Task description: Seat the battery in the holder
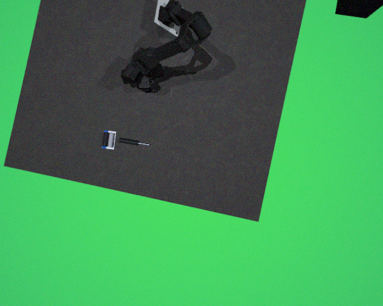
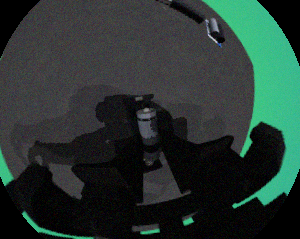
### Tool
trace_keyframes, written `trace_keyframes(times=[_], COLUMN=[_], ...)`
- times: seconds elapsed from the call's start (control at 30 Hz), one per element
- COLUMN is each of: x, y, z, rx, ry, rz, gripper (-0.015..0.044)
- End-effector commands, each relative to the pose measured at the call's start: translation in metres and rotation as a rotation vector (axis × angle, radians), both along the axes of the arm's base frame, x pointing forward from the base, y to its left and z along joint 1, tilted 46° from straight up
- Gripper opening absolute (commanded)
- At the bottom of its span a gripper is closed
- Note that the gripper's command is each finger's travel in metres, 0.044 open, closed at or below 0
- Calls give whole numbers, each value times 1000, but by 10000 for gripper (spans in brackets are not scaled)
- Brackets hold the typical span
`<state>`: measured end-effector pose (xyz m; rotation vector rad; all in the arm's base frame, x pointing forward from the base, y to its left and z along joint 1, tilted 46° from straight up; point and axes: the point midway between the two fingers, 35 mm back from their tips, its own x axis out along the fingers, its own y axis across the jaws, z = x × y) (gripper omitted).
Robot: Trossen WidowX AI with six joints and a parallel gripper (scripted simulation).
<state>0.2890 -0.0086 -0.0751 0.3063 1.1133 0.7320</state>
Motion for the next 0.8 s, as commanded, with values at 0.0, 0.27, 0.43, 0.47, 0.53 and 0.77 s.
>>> trace_keyframes(times=[0.0,0.27,0.43,0.47,0.53,0.77], x=[-4,-4,-3,-3,-3,-2], y=[4,6,8,8,8,9], z=[-3,-2,-1,-1,-1,0], rx=[-21,-53,-74,-79,-88,-124], ry=[39,85,114,120,132,174], rz=[36,80,106,111,120,152], gripper=[76,76,76,76,76,76])
